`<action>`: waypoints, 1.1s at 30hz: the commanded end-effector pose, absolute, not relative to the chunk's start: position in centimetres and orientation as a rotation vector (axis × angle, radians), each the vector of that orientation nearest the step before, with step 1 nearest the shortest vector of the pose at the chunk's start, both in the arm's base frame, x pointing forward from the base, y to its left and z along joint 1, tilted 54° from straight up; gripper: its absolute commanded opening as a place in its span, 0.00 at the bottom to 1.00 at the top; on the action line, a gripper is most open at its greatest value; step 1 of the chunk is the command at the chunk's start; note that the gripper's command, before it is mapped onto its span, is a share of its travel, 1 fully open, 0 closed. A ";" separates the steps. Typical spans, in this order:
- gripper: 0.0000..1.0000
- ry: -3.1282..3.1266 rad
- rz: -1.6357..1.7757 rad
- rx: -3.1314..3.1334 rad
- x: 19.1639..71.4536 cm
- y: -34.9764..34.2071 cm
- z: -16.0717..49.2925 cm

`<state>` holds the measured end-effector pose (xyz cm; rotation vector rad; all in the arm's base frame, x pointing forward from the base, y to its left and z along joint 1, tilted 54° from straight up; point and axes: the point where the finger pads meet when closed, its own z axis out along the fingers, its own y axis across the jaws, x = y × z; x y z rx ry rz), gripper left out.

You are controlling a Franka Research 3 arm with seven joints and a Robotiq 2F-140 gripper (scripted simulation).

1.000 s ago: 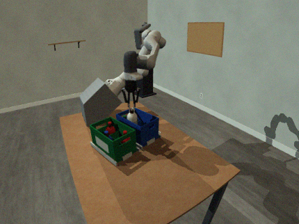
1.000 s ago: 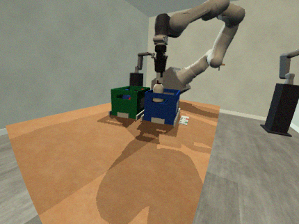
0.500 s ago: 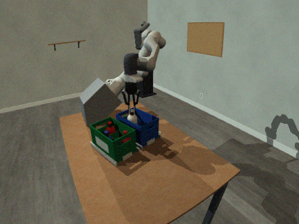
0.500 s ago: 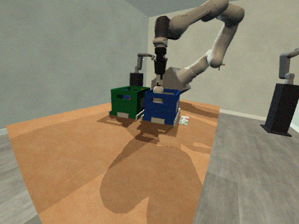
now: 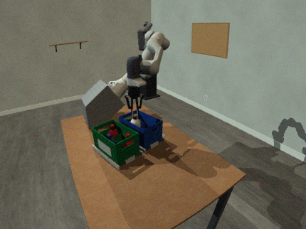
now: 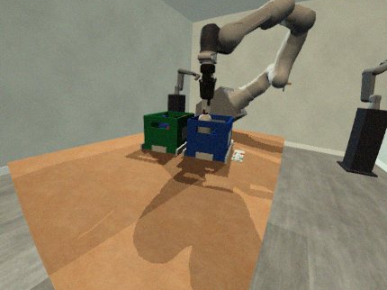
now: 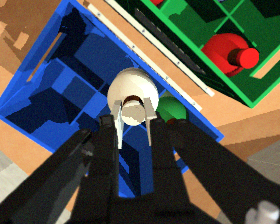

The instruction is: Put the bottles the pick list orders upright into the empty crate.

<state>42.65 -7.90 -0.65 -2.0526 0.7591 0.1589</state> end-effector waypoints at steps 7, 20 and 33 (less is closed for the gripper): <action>0.00 0.765 0.141 -2.062 43.1 -7.9 -1.2; 0.00 0.765 0.141 -2.062 43.3 -7.0 -1.9; 0.00 0.765 0.141 -2.062 43.5 -6.0 -2.6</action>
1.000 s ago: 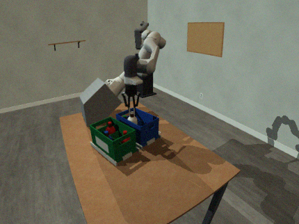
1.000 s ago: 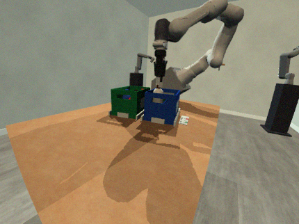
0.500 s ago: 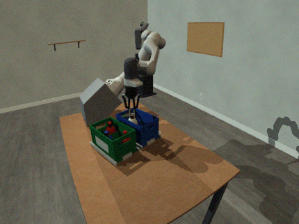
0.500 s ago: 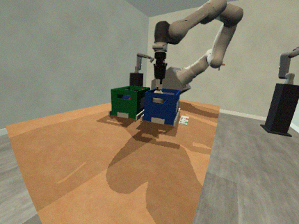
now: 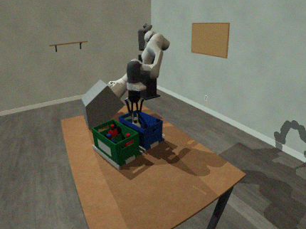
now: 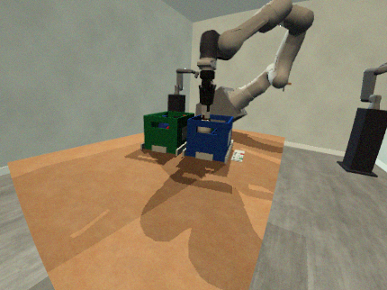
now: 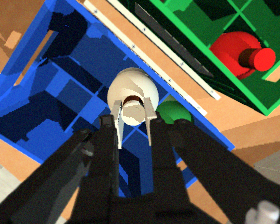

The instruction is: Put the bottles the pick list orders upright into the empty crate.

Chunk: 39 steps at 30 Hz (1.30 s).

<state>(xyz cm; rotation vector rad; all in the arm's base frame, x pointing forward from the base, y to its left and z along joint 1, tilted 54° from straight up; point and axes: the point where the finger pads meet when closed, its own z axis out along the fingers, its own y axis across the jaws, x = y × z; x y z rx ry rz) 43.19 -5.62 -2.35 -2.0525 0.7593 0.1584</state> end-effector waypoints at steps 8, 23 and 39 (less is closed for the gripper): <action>0.00 0.765 0.141 -2.062 43.6 -5.7 -2.8; 0.00 0.765 0.141 -2.062 43.7 -5.2 -3.2; 0.00 0.765 0.141 -2.062 43.8 -4.7 -3.6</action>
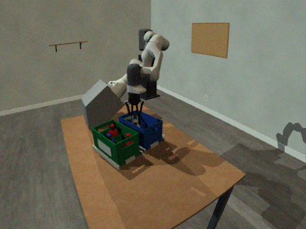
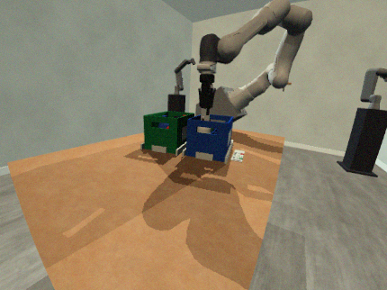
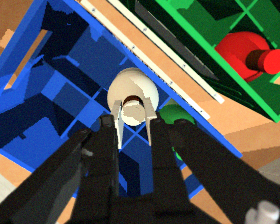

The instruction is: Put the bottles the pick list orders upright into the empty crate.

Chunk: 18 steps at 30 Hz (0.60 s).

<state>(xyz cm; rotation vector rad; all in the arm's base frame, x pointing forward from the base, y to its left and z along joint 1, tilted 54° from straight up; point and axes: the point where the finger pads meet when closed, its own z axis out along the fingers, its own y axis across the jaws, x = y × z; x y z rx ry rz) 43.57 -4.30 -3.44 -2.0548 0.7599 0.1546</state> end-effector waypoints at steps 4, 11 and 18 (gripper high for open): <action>0.00 0.765 0.141 -2.062 43.8 -4.5 -3.7; 0.00 0.765 0.141 -2.062 43.9 -4.2 -3.9; 0.00 0.765 0.141 -2.062 44.0 -4.0 -4.1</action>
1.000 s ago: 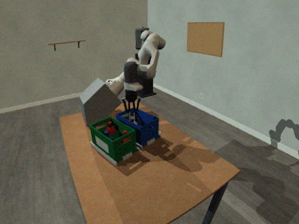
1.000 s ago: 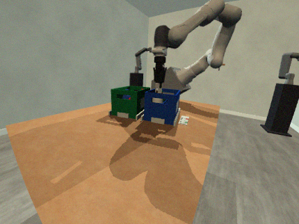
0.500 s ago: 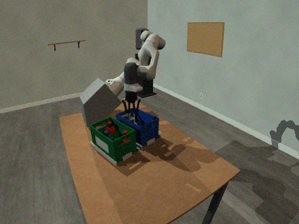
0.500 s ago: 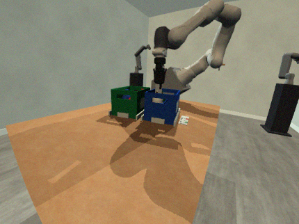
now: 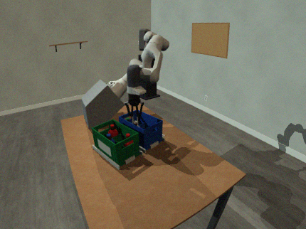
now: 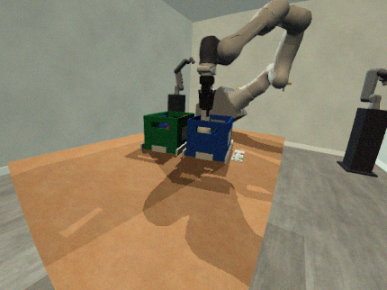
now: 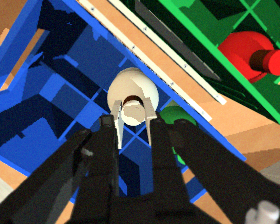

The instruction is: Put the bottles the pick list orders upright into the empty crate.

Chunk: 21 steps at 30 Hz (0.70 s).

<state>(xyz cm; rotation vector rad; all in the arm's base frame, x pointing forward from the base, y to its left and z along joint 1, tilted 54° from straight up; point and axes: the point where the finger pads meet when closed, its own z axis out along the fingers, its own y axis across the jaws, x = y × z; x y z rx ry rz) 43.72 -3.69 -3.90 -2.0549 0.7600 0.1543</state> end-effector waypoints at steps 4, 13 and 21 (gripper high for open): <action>0.00 0.765 0.141 -2.062 44.0 -3.9 -4.2; 0.00 0.765 0.141 -2.062 44.1 -3.6 -4.4; 0.38 0.765 0.141 -2.062 44.1 -3.4 -4.6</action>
